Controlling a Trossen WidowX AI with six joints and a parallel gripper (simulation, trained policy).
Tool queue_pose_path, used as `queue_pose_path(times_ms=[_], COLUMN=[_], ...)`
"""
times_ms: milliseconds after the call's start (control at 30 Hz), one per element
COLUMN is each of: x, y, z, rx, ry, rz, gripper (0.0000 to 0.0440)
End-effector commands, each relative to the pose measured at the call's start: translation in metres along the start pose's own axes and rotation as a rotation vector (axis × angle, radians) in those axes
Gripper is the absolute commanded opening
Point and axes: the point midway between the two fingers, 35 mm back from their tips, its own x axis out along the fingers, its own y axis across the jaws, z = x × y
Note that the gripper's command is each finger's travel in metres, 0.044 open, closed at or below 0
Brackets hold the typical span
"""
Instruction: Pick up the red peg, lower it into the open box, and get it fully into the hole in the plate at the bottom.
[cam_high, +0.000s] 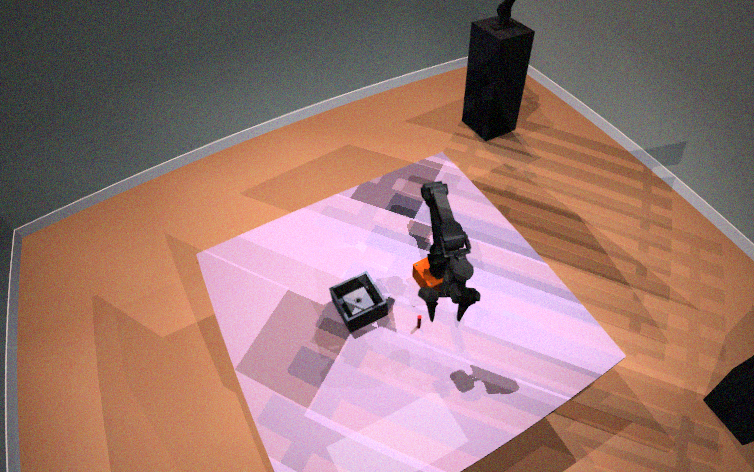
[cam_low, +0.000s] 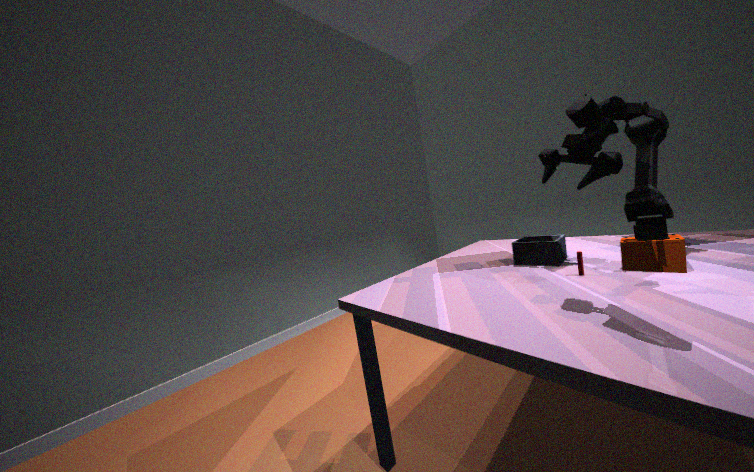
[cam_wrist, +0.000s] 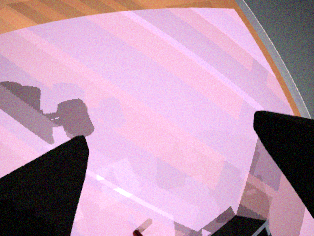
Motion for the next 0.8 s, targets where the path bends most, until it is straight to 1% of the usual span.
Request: queue_pose_path(times_ms=[0, 400, 767], x=[0.006, 0.023, 0.036], y=[-0.008, -0.026, -0.033], z=[-0.010, -0.044, -0.083], rx=[0.144, 0.540, 0.891], ry=[0.046, 0.194, 0.355], rz=[0.006, -0.007, -0.054], gripper=[0.0440, 0.0440, 0.0440])
